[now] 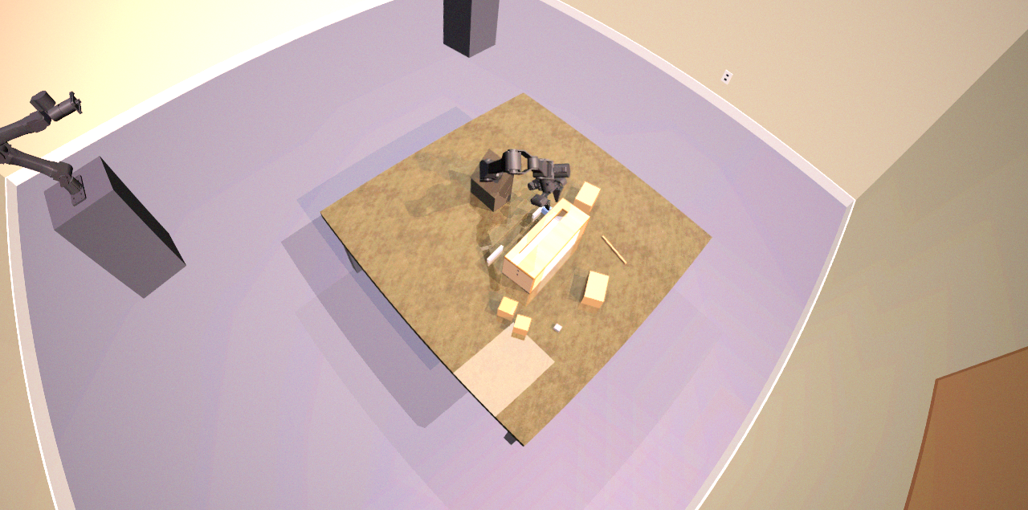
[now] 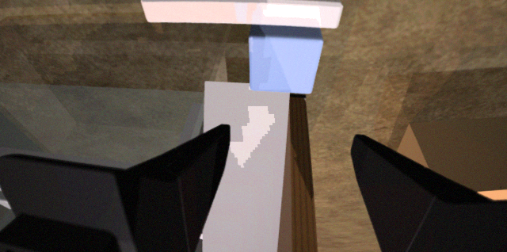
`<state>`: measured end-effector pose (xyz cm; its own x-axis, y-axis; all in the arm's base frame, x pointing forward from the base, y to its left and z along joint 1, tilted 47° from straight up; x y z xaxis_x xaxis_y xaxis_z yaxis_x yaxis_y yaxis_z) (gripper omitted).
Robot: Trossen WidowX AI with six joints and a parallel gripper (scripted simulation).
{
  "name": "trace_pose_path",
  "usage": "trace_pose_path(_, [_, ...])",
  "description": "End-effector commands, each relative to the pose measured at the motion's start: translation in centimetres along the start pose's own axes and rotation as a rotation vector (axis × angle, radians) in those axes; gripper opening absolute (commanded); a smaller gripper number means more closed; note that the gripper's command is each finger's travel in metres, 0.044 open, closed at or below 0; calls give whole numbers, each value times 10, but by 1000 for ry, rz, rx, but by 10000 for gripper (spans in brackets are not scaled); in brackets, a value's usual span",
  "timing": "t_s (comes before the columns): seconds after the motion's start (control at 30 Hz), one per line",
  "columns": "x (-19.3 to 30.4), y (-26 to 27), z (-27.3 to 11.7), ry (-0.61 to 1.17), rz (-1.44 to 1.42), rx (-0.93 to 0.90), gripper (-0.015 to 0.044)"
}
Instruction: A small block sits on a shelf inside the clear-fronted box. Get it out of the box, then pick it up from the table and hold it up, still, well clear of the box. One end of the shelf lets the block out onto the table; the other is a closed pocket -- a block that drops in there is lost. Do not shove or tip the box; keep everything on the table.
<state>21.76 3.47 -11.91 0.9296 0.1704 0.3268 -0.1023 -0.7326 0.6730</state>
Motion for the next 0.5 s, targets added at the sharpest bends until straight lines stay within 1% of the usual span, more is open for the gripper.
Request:
trace_pose_path(0.0, [-5, 2, 7, -3, -11, -5, 285])
trace_pose_path(0.47, [-15, 5, 27, -1, -12, -7, 285])
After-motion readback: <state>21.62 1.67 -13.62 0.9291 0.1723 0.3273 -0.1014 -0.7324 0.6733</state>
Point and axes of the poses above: the point midway between the two fingers, 35 mm back from their tips, its own z axis out along the fingers, its own y axis across the jaws, x = y × z, the point moved 3 cm from there along -z, back along the fingers, and after that the axes turned 7 degrees about z, right-handed, at the moved point
